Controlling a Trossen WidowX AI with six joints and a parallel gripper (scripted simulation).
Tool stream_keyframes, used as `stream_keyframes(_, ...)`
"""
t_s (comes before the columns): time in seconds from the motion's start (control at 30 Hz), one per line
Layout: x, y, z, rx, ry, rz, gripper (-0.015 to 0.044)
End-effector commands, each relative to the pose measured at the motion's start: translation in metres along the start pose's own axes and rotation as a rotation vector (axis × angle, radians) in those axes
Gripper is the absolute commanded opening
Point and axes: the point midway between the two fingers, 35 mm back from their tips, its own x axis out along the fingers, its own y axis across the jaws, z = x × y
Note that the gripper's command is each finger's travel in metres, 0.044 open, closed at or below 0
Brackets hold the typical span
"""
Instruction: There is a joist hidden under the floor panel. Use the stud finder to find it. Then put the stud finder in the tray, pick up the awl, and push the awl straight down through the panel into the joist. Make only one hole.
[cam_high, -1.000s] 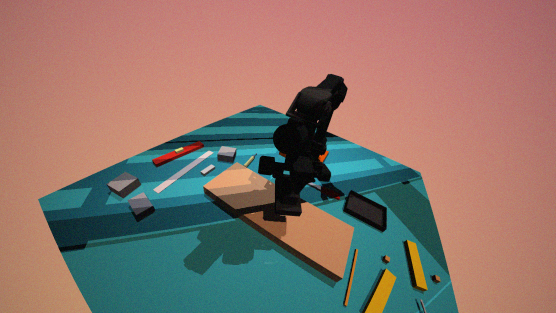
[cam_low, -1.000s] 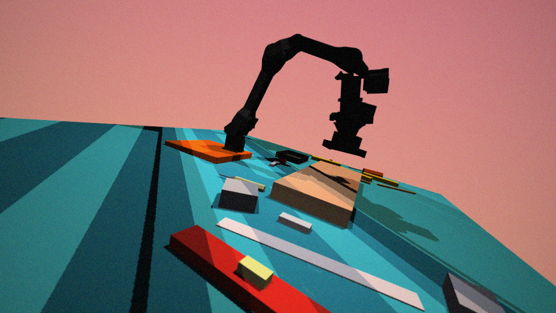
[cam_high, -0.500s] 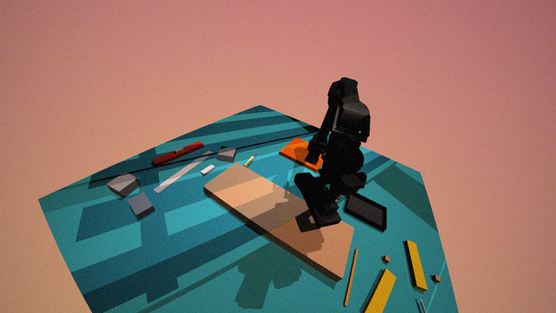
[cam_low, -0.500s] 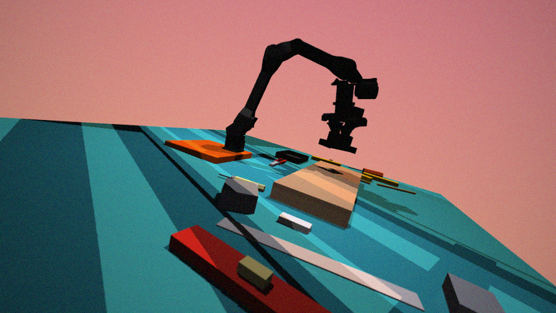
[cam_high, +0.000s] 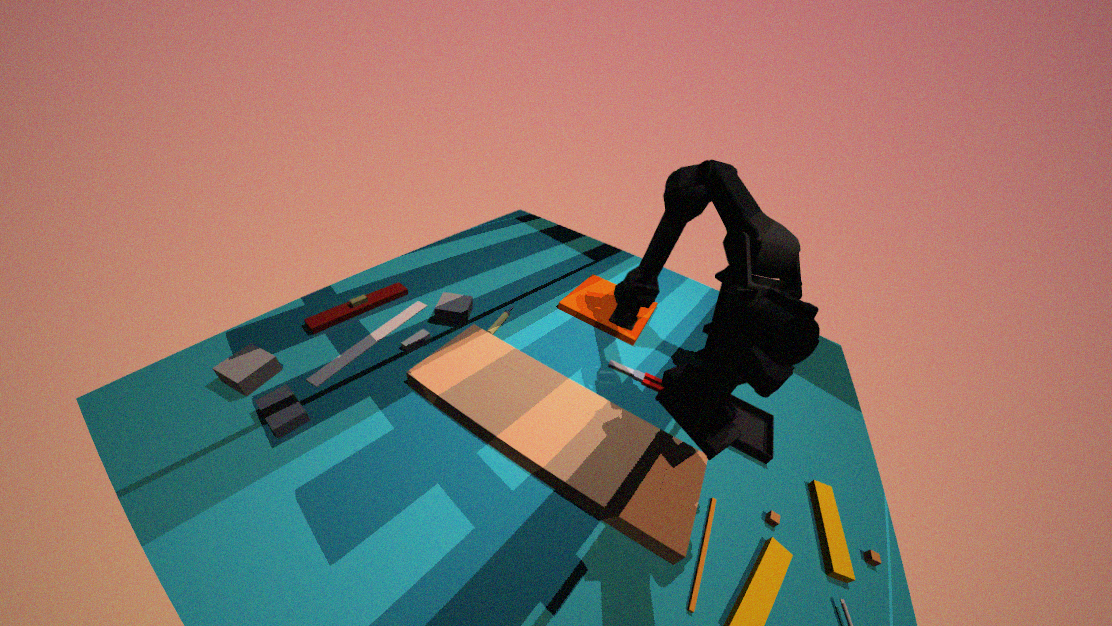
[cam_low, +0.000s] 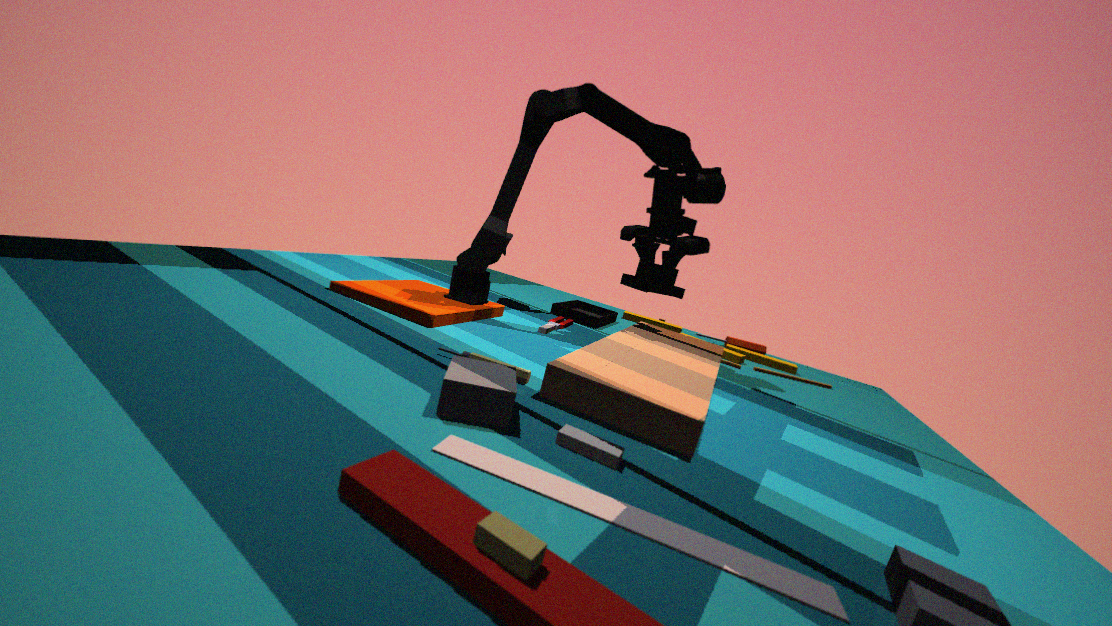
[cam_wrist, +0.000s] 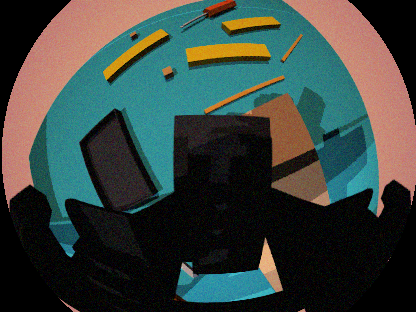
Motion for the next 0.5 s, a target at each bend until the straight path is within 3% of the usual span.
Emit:
stream_keyframes(0.0, -0.002, 0.026, 0.01, -0.066, -0.021, 0.015, 0.0)
stream_keyframes(0.47, 0.008, 0.115, 0.019, -0.297, -0.021, 0.089, 0.0)
